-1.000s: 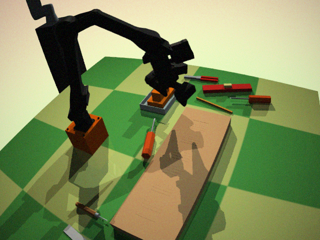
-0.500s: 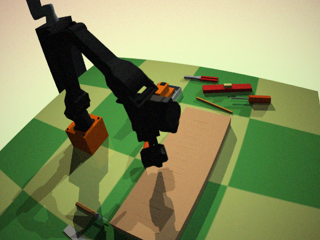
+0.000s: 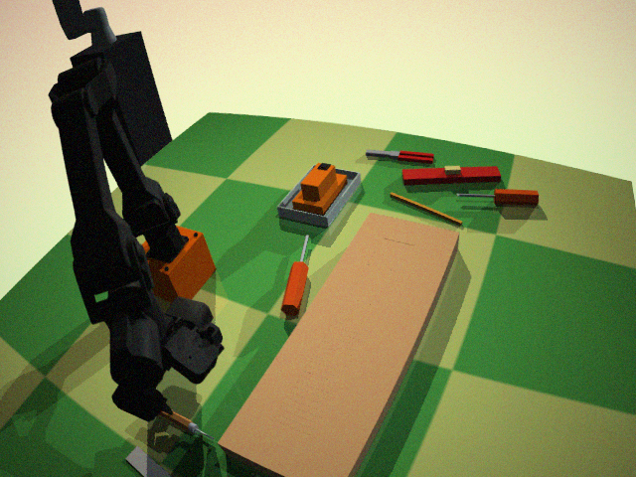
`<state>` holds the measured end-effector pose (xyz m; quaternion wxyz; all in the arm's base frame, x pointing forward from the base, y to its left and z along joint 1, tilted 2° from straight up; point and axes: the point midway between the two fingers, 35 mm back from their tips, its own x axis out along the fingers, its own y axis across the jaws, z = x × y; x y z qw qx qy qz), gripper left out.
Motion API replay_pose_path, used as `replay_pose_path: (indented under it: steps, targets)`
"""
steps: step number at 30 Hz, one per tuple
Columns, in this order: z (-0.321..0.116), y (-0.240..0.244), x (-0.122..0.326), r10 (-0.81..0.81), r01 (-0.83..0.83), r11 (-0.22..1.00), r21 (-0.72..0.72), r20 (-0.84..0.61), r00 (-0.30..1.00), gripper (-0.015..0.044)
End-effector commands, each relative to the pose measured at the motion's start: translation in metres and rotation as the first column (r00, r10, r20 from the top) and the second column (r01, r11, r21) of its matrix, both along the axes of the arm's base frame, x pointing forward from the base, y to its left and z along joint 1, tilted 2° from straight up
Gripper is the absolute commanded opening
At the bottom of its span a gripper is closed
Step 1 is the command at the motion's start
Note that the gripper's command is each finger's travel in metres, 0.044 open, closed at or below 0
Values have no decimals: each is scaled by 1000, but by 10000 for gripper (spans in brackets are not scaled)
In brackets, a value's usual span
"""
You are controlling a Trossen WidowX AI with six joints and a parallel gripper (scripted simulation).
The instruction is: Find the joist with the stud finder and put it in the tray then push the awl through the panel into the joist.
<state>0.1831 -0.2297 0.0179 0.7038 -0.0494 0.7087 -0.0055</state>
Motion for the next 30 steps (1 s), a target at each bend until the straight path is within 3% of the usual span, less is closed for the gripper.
replay_pose_path:
  steps: [1,30]
  targets:
    - [-7,-22,-54,-127,128,992,14,-52,990,440]
    - [-16,-36,-57,-133,134,991,13,-54,990,440]
